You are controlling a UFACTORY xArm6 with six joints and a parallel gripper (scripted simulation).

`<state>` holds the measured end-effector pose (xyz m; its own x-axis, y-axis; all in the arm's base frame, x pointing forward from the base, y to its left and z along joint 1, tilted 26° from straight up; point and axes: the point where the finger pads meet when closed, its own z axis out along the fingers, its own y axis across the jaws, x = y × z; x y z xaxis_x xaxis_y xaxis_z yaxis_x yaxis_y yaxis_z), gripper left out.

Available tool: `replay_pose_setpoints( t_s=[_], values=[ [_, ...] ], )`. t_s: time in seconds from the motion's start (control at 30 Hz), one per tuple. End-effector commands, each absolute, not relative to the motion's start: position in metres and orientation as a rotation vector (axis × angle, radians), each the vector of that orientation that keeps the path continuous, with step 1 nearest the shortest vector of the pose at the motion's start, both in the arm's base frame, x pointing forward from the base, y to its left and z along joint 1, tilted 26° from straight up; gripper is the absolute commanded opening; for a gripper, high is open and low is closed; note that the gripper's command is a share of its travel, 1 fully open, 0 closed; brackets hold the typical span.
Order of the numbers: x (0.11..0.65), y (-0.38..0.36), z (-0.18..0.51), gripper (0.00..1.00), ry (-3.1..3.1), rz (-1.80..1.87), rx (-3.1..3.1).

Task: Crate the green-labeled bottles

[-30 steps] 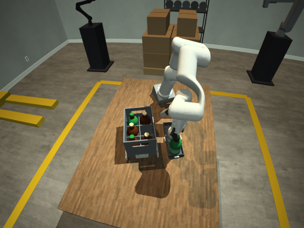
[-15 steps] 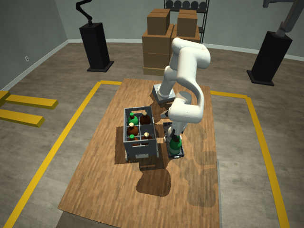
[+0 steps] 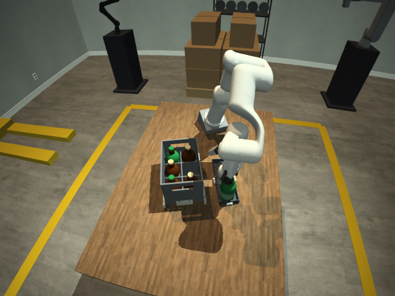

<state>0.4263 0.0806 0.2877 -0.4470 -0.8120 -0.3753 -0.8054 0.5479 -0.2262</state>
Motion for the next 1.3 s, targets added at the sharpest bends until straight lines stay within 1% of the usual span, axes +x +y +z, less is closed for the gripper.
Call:
replay_pose_setpoints(
  t_s=[0.0, 0.9, 0.93, 1.27],
  values=[
    [0.4281, 0.0813, 0.2857, 0.65, 2.344, -0.022, -1.310],
    [0.4295, 0.0820, 0.2824, 0.65, 2.344, -0.022, -1.310],
    [0.4295, 0.0820, 0.2824, 0.00, 2.344, -0.022, -1.310],
    [0.4295, 0.0820, 0.2824, 0.00, 2.344, -0.022, -1.310]
  ],
)
